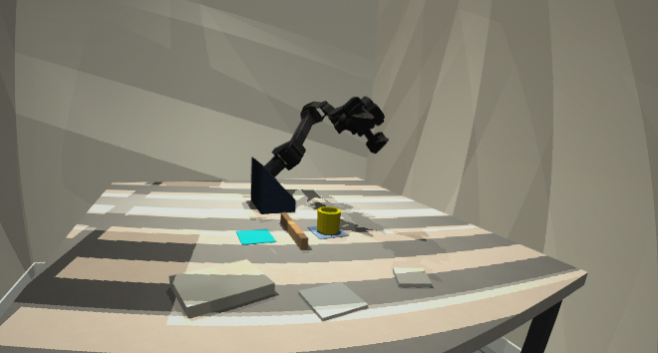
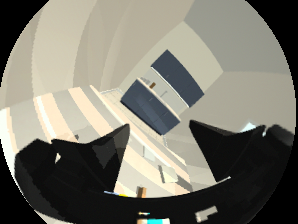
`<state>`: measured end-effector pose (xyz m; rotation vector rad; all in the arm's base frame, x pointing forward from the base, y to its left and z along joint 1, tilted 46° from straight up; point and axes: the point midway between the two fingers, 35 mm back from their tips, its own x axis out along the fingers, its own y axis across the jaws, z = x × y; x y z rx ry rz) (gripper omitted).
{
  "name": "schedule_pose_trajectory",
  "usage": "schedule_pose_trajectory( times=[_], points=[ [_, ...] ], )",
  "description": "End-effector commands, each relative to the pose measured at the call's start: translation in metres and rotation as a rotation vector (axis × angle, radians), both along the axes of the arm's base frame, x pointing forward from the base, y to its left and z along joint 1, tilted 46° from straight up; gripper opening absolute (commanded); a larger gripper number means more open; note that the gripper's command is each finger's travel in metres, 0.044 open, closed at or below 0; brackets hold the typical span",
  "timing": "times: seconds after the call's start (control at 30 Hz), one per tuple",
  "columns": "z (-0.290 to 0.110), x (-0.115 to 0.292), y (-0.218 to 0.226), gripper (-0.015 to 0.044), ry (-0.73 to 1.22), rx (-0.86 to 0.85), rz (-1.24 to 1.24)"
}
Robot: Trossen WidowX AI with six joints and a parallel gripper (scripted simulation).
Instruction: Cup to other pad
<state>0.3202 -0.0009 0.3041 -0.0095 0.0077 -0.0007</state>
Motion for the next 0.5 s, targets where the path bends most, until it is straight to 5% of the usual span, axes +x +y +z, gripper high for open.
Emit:
schedule_pose_trajectory(
  times=[0.0, 0.27, 0.47],
  points=[
    [-0.003, 0.002, 0.000, 0.0374, 0.015, 0.008, 0.005],
    [-0.139, 0.020, 0.018, 0.0167, 0.726, 0.477, 0.104],
    [-0.210, -0.015, 0.036, 0.0167, 1.300, 1.006, -0.020]
  ],
)
